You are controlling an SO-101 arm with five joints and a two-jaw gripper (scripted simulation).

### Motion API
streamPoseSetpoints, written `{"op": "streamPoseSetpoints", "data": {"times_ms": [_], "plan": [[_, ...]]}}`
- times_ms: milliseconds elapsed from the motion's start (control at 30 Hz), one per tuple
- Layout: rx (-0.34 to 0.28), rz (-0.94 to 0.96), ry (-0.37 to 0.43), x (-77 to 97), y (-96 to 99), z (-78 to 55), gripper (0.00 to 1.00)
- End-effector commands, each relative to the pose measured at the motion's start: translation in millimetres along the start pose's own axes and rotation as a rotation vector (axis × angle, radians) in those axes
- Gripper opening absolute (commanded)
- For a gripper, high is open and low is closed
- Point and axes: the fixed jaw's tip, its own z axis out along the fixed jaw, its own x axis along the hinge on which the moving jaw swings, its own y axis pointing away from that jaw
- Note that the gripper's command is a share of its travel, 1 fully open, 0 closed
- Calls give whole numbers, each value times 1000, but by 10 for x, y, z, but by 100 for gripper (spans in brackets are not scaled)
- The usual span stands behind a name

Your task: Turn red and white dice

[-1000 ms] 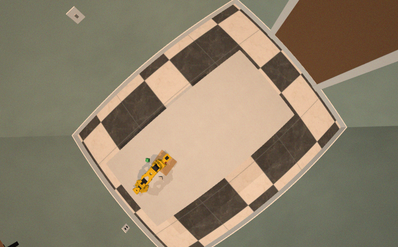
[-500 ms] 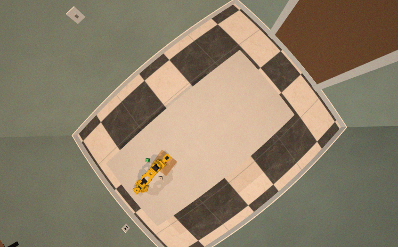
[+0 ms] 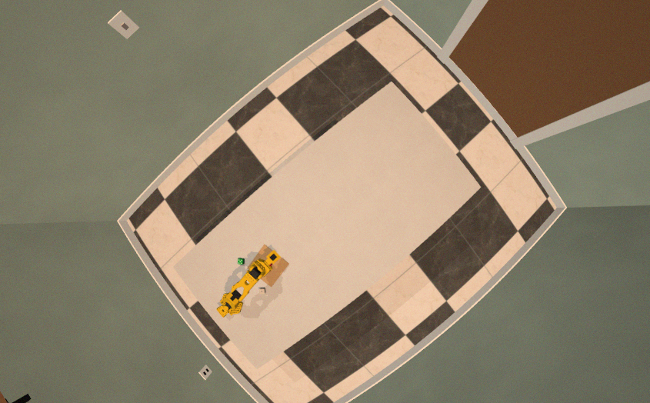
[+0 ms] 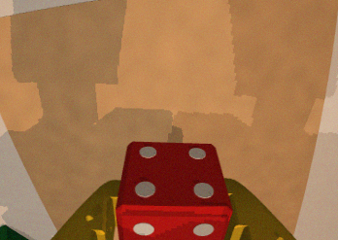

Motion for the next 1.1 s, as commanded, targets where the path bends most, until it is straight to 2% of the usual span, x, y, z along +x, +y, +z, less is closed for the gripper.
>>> {"op": "streamPoseSetpoints", "data": {"times_ms": [0, 1067], "plan": [[-5, -10, -51, -56, 22, -103, 0], [-3, -9, -16, -53, 22, 20, 0]]}}
